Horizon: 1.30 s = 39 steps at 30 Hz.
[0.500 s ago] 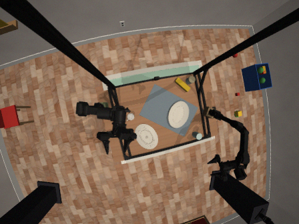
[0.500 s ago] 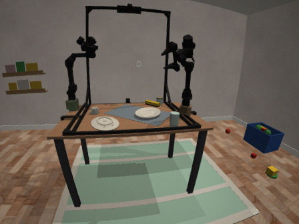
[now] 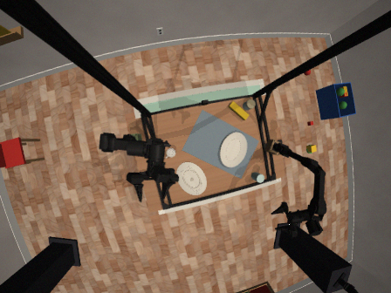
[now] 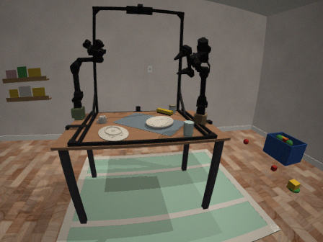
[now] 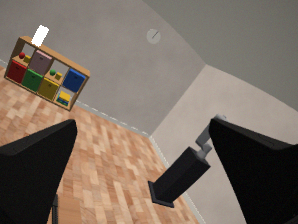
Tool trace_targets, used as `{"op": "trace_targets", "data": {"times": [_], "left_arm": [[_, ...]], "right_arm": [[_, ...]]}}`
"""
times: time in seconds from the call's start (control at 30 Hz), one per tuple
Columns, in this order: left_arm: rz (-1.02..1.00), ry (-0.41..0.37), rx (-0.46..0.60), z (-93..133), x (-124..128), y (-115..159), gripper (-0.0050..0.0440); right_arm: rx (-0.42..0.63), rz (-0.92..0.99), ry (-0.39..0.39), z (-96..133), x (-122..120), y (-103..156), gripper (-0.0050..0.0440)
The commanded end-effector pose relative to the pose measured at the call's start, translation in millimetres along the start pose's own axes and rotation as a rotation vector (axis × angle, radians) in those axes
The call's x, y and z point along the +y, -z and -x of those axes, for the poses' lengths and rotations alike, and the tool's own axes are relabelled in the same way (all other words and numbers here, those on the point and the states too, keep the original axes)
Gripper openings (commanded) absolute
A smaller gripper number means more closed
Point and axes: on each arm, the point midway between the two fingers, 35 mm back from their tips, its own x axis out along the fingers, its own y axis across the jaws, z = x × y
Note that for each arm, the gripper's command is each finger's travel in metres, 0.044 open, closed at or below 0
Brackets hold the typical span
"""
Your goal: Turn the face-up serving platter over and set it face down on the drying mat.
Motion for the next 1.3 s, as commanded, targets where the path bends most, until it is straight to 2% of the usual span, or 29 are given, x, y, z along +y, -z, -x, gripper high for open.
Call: {"op": "trace_targets", "data": {"times": [0.0,0.07,0.1,0.2,0.53,0.6,0.67,1.1,1.17,1.2,1.27], "left_arm": [[0.0,0.0,0.0,0,0,0,0.044],[-0.018,-0.004,0.001,0,1,3,0.044],[-0.071,-0.014,0.005,0,4,14,0.044],[-0.35,-0.064,0.03,3,22,63,0.044],[-0.591,-0.102,0.06,10,41,102,0.044],[-0.591,-0.102,0.06,10,41,102,0.044],[-0.704,-0.118,0.077,15,51,118,0.044],[-1.237,-0.172,0.177,45,104,181,0.044],[-1.237,-0.172,0.177,45,104,181,0.044],[-1.283,-0.175,0.188,48,109,185,0.044],[-1.432,-0.182,0.222,59,126,197,0.044]], "right_arm": [[0.0,0.0,0.0,0,0,0,0.044],[-0.007,0.006,0.002,0,-2,-1,0.044],[-0.029,0.023,0.009,1,-8,-3,0.044],[-0.144,0.041,0.039,5,-42,-10,0.044],[-0.254,0.125,0.041,10,-60,-15,0.044],[-0.254,0.125,0.041,10,-60,-15,0.044],[-0.305,0.156,0.037,13,-66,-17,0.044],[-0.555,0.308,-0.028,32,-80,-11,0.044],[-0.555,0.308,-0.028,32,-80,-11,0.044],[-0.58,0.36,-0.05,34,-74,-8,0.044],[-0.645,0.362,-0.073,40,-78,-3,0.044]]}}
